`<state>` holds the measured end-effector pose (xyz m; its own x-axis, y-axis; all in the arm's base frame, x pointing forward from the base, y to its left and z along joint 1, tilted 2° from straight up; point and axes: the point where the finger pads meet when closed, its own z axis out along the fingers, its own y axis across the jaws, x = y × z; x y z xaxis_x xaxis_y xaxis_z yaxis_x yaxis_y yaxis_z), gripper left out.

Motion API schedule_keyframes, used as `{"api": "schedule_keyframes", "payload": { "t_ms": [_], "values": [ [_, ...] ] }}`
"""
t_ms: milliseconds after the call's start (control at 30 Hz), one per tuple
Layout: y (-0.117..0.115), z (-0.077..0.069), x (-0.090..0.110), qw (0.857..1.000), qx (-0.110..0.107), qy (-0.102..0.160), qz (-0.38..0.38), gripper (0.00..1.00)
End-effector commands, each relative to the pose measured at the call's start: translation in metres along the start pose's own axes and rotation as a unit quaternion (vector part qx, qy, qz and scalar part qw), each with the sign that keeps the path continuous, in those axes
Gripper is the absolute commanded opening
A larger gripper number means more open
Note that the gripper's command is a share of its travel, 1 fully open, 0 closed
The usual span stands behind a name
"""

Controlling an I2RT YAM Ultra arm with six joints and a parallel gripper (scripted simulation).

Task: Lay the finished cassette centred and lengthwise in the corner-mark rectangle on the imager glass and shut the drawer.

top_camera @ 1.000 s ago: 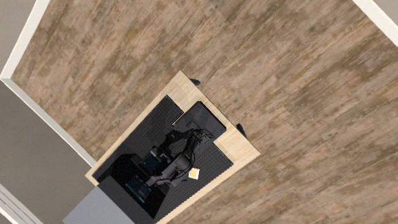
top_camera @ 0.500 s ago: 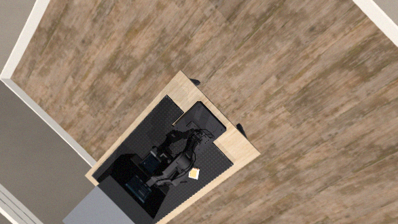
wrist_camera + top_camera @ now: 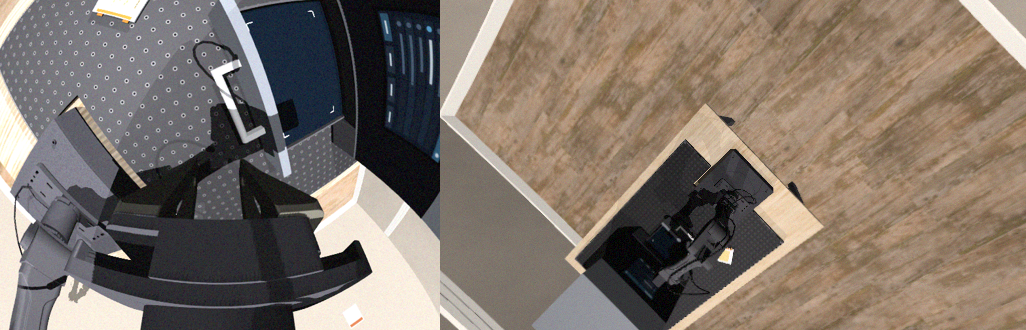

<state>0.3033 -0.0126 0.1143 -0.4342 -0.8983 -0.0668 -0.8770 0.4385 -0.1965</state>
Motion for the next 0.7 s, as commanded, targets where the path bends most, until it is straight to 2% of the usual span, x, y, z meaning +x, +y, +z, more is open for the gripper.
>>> {"api": "schedule_keyframes", "payload": {
  "t_ms": [0, 33, 67, 233, 400, 467, 667],
  "values": [
    [0.0086, -0.031, 0.0027, 0.996, -0.012, 0.013, 0.083, 0.35],
    [0.0094, -0.0322, 0.0029, 0.995, -0.015, 0.016, 0.099, 0.35],
    [0.0106, -0.0236, 0.0032, 0.993, -0.031, 0.026, 0.115, 0.35],
    [0.0104, -0.0234, 0.0039, 0.978, -0.042, 0.036, 0.199, 0.35],
    [0.0102, -0.0233, 0.0045, 0.957, -0.055, 0.045, 0.283, 0.35],
    [0.0102, -0.0233, 0.0045, 0.957, -0.055, 0.045, 0.283, 0.35],
    [0.0097, -0.0233, 0.0059, 0.922, -0.066, 0.059, 0.378, 0.35]
  ]
}}
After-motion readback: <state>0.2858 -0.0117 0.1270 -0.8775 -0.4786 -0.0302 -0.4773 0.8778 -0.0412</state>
